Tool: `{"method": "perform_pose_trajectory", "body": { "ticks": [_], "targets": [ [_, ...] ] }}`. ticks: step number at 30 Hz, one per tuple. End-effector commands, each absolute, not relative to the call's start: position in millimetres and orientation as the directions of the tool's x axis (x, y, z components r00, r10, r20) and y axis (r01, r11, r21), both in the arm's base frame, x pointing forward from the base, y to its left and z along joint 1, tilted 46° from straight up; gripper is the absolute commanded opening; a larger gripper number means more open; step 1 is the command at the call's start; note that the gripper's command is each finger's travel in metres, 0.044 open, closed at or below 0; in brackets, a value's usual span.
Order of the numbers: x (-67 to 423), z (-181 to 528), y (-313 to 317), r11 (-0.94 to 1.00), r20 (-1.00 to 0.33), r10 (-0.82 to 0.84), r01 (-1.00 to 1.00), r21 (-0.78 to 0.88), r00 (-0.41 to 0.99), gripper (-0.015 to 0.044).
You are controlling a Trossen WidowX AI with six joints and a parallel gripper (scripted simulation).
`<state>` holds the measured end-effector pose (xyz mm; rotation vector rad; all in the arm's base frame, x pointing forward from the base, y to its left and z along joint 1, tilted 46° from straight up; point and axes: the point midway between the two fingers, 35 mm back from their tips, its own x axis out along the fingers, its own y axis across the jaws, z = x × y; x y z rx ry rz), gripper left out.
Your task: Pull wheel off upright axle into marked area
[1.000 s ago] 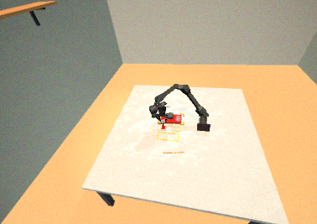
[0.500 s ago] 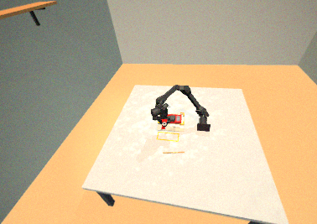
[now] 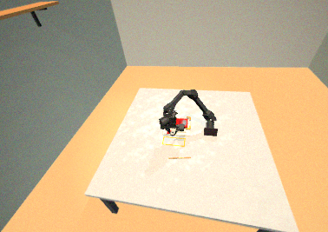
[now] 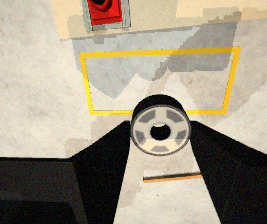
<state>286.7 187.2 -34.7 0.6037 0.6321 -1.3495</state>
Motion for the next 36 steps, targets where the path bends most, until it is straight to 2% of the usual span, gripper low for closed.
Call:
{"method": "perform_pose_trajectory", "body": {
  "ticks": [1, 19, 29, 36],
  "targets": [
    [285, -44, 177, 0.122, -0.714, -0.693, 0.992, 0.023, 0.102, 0.0],
    [294, -101, 120, 0.122, -0.711, -0.695, 0.992, 0.025, 0.103, 0.0],
    [294, -104, 118, 0.122, -0.711, -0.696, 0.992, 0.025, 0.103, 0.0],
    [296, -102, 121, 0.119, -0.715, -0.691, 0.992, 0.032, 0.106, 0.0184]
  ]
}}
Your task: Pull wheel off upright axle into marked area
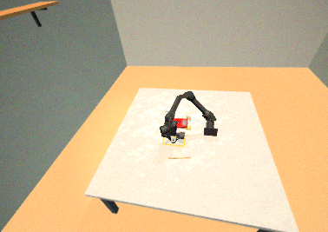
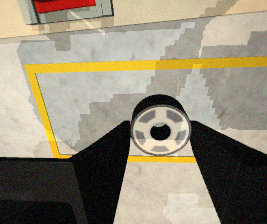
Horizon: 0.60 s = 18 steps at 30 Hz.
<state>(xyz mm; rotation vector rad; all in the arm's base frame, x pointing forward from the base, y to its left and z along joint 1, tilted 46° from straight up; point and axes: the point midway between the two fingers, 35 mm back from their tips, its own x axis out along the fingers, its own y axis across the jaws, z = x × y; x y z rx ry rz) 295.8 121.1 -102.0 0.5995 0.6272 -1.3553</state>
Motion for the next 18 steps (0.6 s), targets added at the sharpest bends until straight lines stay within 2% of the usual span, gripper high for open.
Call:
{"method": "perform_pose_trajectory", "body": {
  "ticks": [1, 5, 10, 15, 18],
  "targets": [
    [296, -102, 121, 0.119, -0.715, -0.691, 0.992, 0.032, 0.106, 0.021],
    [296, -97, 127, 0.119, -0.715, -0.691, 0.992, 0.031, 0.105, 0.03],
    [290, -62, 162, 0.122, -0.713, -0.693, 0.992, 0.024, 0.103, 0.03],
    [289, -59, 164, 0.122, -0.713, -0.693, 0.992, 0.024, 0.102, 0.03],
    [270, -49, 164, 0.132, -0.716, -0.689, 0.991, 0.026, 0.11, 0.0379]
  ]
}}
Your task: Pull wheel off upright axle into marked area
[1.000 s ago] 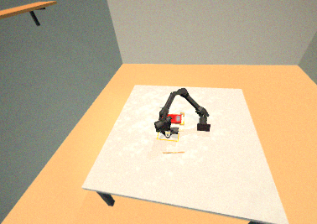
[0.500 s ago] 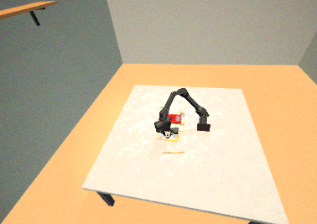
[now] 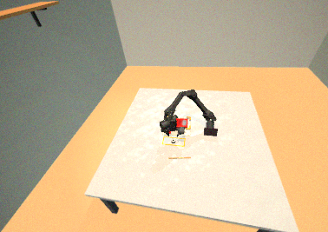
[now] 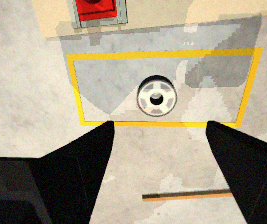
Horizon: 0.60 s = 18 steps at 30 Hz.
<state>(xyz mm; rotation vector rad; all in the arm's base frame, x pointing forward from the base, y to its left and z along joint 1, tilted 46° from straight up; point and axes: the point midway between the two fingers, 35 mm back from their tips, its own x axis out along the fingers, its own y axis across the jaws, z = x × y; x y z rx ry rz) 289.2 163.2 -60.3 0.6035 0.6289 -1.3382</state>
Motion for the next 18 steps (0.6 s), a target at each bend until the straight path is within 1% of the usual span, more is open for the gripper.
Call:
{"method": "perform_pose_trajectory", "body": {
  "ticks": [1, 2, 5, 18],
  "targets": [
    [255, -39, 165, 0.13, -0.717, -0.689, 0.991, 0.023, 0.107, 0.0405],
    [241, -29, 165, 0.128, -0.716, -0.69, 0.992, 0.021, 0.104, 0.0431],
    [208, -7, 161, 0.122, -0.713, -0.694, 0.992, 0.017, 0.098, 0.044],
    [205, -5, 161, 0.122, -0.713, -0.694, 0.992, 0.017, 0.097, 0.044]
  ]
}}
